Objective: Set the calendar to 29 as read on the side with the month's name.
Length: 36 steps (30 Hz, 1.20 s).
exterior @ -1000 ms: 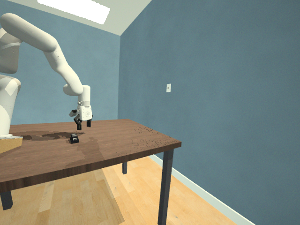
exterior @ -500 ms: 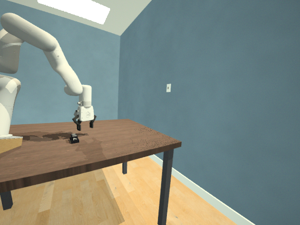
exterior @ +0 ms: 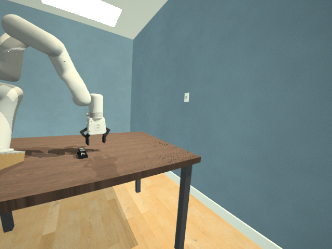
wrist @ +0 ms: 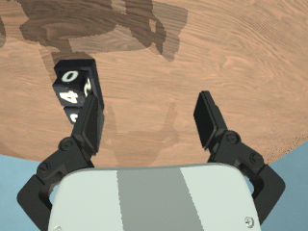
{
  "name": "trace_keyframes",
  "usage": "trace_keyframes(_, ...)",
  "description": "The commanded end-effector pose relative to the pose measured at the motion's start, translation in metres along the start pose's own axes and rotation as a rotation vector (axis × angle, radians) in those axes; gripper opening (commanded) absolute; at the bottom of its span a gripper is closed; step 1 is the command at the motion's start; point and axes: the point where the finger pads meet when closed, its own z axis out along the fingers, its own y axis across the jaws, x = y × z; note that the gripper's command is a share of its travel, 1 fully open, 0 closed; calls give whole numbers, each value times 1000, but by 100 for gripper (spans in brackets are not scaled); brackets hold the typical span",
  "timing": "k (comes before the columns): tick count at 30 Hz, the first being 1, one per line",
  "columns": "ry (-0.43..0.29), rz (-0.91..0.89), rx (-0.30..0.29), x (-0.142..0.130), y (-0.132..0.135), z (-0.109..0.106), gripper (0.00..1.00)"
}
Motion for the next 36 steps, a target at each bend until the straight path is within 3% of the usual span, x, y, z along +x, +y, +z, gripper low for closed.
trace_keyframes(1,-5,65,-2,-17,2,-1,100)
trace_keyframes(8,-4,277,-2,-21,2,-1,100)
trace_keyframes(17,-4,303,-2,-39,3,-1,100)
trace_keyframes(22,-4,503,-3,-43,3,-1,100)
trace_keyframes(25,-4,514,-3,-59,4,-1,100)
trace_keyframes(30,-4,527,-3,-60,4,-1,100)
trace_keyframes(36,-4,739,-3,-70,4,-1,100)
